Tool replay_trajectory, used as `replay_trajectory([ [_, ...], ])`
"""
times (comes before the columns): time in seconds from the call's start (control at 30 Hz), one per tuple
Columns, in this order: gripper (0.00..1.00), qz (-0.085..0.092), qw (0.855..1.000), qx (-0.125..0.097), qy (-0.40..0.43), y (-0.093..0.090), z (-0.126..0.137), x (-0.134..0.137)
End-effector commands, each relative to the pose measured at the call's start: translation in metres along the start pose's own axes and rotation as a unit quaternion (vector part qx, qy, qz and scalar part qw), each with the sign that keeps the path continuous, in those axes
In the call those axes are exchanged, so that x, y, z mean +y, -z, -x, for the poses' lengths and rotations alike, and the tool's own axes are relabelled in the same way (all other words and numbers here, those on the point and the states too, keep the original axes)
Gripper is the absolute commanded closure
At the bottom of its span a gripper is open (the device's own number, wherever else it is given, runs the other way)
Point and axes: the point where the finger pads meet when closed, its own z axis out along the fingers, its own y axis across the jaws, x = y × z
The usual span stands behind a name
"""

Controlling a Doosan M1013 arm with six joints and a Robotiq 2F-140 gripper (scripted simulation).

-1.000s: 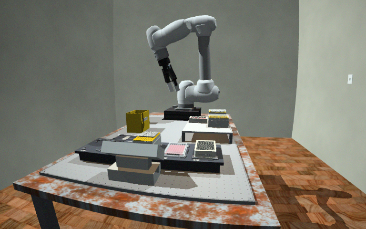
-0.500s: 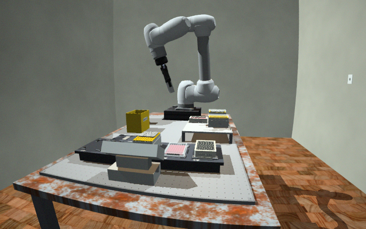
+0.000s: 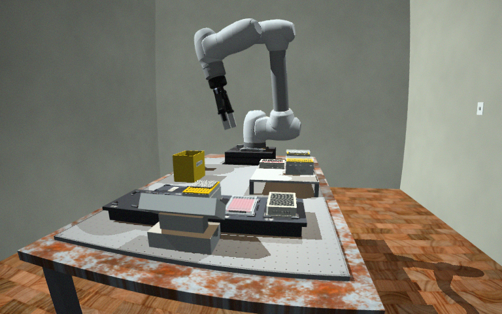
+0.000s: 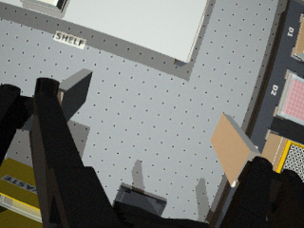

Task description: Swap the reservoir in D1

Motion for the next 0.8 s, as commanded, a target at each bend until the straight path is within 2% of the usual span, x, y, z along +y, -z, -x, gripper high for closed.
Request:
replay_trajectory([
  [0.0,0.23,0.005,0.999,-0.005,-0.035,0.0,0.002,0.018],
  [0.3,0.23,0.015,0.994,-0.014,-0.104,0.0,0.006,0.053],
  [0.7,0.23,0.032,0.975,-0.03,-0.22,-0.001,0.013,0.112],
  [0.77,0.23,0.032,0.975,-0.03,-0.22,-0.001,0.013,0.112],
])
